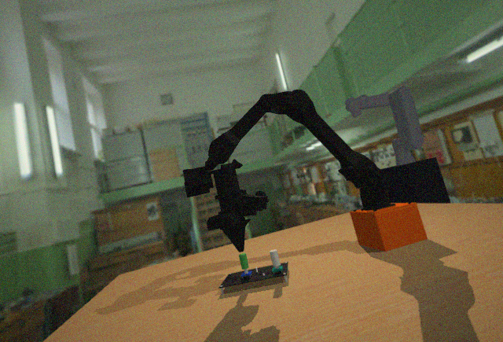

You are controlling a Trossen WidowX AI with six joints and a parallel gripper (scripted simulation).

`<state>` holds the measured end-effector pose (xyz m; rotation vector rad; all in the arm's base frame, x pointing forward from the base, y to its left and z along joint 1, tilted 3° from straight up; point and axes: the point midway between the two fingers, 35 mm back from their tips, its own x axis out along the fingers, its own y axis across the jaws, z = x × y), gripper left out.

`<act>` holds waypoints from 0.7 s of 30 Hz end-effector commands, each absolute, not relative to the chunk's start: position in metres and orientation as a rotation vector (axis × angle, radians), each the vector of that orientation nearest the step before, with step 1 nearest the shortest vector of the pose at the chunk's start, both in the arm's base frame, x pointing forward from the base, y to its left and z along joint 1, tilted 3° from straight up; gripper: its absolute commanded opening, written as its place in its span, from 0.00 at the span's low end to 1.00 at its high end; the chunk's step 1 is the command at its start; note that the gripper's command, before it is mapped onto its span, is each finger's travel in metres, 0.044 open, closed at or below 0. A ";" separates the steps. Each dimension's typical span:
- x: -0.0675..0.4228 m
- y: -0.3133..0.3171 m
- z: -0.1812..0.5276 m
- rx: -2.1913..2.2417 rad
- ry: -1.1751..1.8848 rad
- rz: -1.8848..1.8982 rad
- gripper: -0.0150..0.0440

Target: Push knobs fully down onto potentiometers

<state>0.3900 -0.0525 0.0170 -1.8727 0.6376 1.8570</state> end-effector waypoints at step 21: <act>0.390 -0.053 0.010 -1.874 0.639 1.865 0.25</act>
